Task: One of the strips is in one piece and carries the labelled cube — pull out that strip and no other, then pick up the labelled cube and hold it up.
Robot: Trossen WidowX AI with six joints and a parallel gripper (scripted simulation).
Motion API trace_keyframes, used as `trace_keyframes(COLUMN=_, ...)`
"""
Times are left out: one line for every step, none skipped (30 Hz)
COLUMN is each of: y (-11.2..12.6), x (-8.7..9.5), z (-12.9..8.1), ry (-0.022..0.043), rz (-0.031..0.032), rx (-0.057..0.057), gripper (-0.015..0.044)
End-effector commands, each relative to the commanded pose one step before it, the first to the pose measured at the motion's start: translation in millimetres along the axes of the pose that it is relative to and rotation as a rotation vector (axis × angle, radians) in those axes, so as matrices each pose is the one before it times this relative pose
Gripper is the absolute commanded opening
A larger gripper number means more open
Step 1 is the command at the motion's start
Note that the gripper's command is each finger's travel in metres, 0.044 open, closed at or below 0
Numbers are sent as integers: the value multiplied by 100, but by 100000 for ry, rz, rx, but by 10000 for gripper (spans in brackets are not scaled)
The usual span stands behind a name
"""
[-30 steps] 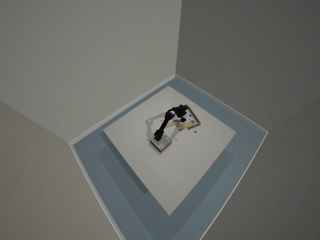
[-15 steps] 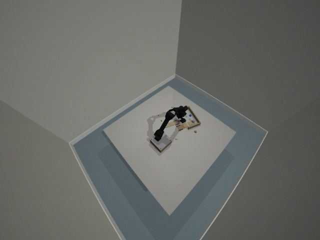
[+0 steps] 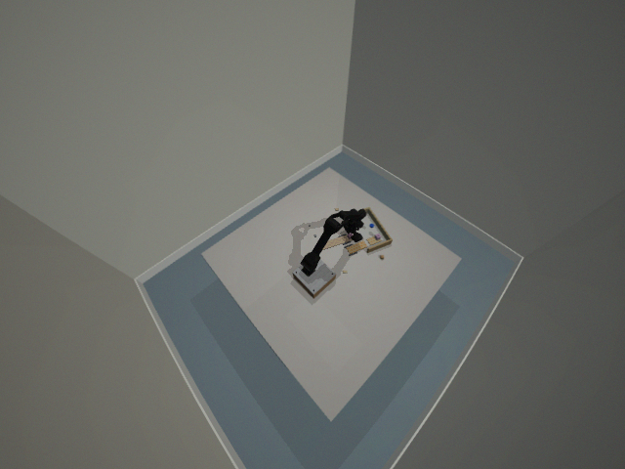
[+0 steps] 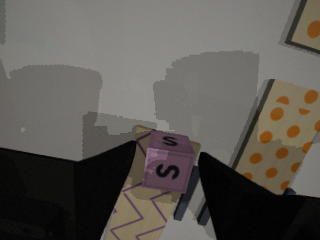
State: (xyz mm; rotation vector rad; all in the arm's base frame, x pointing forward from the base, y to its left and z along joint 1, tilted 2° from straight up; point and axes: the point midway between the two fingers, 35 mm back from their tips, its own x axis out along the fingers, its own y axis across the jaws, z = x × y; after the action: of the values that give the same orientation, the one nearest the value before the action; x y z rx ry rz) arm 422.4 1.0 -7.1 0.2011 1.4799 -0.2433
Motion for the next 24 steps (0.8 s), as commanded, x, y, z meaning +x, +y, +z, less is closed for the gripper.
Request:
trace_keyframes(y=24, x=275, z=-222, ry=643, rz=416, rx=-551, gripper=250)
trace_keyframes(y=0, x=0, z=0, ry=0, rz=0, rx=0, gripper=250)
trace_keyframes(y=0, x=0, z=0, ry=0, rz=0, rx=0, gripper=250)
trace_keyframes(y=-36, x=-195, z=177, ry=-549, rz=-445, rx=548, gripper=224)
trace_keyframes(y=0, x=0, z=0, ry=0, rz=0, rx=0, gripper=198)
trace_keyframes(y=0, x=0, z=0, ry=0, rz=0, rx=0, gripper=171)
trace_keyframes(y=0, x=0, z=0, ry=0, rz=0, rx=0, gripper=145)
trace_keyframes(y=0, x=0, z=0, ry=0, rz=0, rx=0, gripper=138)
trace_keyframes(y=0, x=0, z=0, ry=0, rz=0, rx=0, gripper=132)
trace_keyframes(y=0, x=0, z=0, ry=0, rz=0, rx=0, gripper=125)
trace_keyframes(y=0, x=0, z=0, ry=0, rz=0, rx=0, gripper=118)
trace_keyframes(y=0, x=0, z=0, ry=0, rz=0, rx=0, gripper=112)
trace_keyframes(y=0, x=0, z=0, ry=0, rz=0, rx=0, gripper=105)
trace_keyframes(y=0, x=0, z=0, ry=0, rz=0, rx=0, gripper=98)
trace_keyframes(y=0, x=0, z=0, ry=0, rz=0, rx=0, gripper=72)
trace_keyframes(y=0, x=0, z=0, ry=0, rz=0, rx=0, gripper=46)
trace_keyframes(y=-45, x=-46, z=13, ry=-40, rz=115, rx=-144, gripper=20)
trace_keyframes(y=-134, x=-137, z=39, ry=-124, rz=343, rx=-432, gripper=0)
trace_keyframes(y=-193, x=-241, z=-16, ry=-156, rz=448, rx=-570, gripper=0)
trace_keyframes(y=-69, x=-290, z=-345, ry=88, rz=-37, rx=38, gripper=0)
trace_keyframes(y=-72, x=-284, z=-350, ry=89, rz=-37, rx=38, gripper=0)
trace_keyframes(y=-74, x=-278, z=-355, ry=89, rz=-37, rx=38, gripper=0)
trace_keyframes(y=-76, x=-272, z=-359, ry=90, rz=-38, rx=38, gripper=0)
trace_keyframes(y=-78, x=-266, z=-363, ry=90, rz=-38, rx=38, gripper=0)
